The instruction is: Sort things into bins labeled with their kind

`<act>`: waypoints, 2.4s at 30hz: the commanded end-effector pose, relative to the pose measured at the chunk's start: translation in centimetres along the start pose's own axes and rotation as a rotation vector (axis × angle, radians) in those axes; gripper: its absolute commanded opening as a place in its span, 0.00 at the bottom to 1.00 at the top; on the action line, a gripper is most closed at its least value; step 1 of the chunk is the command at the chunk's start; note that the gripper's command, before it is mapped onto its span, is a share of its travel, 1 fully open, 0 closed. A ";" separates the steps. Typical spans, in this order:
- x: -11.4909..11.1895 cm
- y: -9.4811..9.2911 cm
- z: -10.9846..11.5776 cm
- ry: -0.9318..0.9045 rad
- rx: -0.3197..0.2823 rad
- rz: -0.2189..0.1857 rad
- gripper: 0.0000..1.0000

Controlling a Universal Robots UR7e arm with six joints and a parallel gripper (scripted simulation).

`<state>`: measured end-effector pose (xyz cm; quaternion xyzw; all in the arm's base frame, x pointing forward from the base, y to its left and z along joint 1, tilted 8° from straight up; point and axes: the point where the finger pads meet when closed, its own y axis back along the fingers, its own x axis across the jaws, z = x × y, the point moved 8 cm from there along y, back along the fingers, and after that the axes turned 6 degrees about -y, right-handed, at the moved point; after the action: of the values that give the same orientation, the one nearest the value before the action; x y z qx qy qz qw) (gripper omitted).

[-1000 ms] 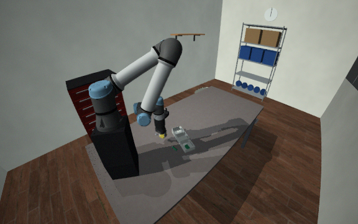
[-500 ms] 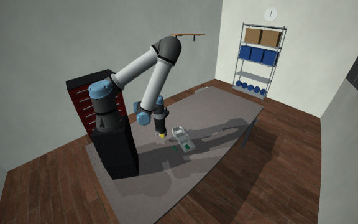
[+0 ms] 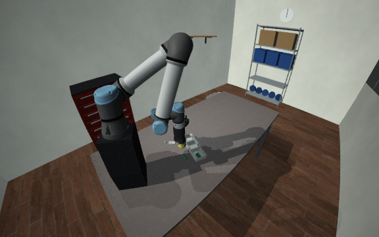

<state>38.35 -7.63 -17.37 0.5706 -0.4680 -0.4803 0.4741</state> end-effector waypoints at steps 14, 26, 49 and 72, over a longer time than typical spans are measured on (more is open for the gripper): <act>8.4 -0.2 -2.6 -0.268 -0.002 -0.004 0.70; 12.3 -0.2 -3.8 -0.554 -0.003 -0.003 0.70; 11.4 -0.2 -3.5 -0.575 -0.005 -0.003 0.70; 11.4 -1.8 -3.5 -0.575 -0.005 -0.003 0.70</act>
<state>43.02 -18.46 -19.21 0.4105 -0.5808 -0.6247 0.3225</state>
